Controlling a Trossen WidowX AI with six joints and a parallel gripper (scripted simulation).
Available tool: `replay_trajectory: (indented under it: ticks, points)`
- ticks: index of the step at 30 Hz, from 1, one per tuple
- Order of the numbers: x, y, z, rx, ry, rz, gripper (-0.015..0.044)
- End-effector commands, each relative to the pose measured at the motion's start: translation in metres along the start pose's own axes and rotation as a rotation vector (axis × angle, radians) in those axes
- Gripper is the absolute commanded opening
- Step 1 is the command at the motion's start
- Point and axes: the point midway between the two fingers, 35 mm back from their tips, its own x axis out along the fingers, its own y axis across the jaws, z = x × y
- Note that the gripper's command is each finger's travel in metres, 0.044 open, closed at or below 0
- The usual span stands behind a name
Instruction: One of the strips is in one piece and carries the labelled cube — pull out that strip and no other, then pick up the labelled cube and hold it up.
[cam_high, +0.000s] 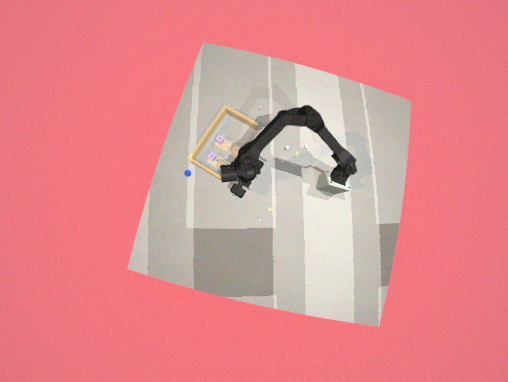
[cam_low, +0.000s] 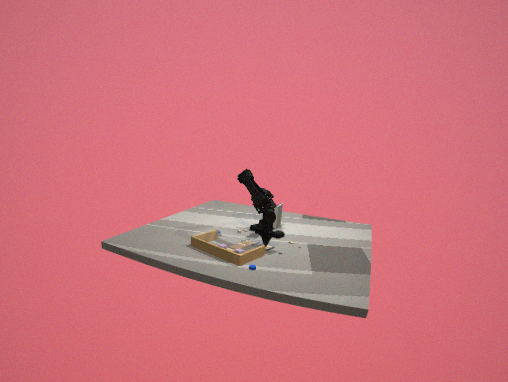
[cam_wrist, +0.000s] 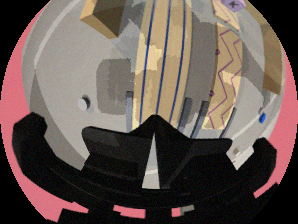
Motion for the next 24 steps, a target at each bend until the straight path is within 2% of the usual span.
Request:
replay_trajectory:
  ticks: [1, 24]
  points:
    - [0.004, -0.001, -0.013, -0.004, 0.016, -0.003, 0.0]
    - [0.005, -0.001, -0.048, -0.006, 0.017, -0.002, 0.0]
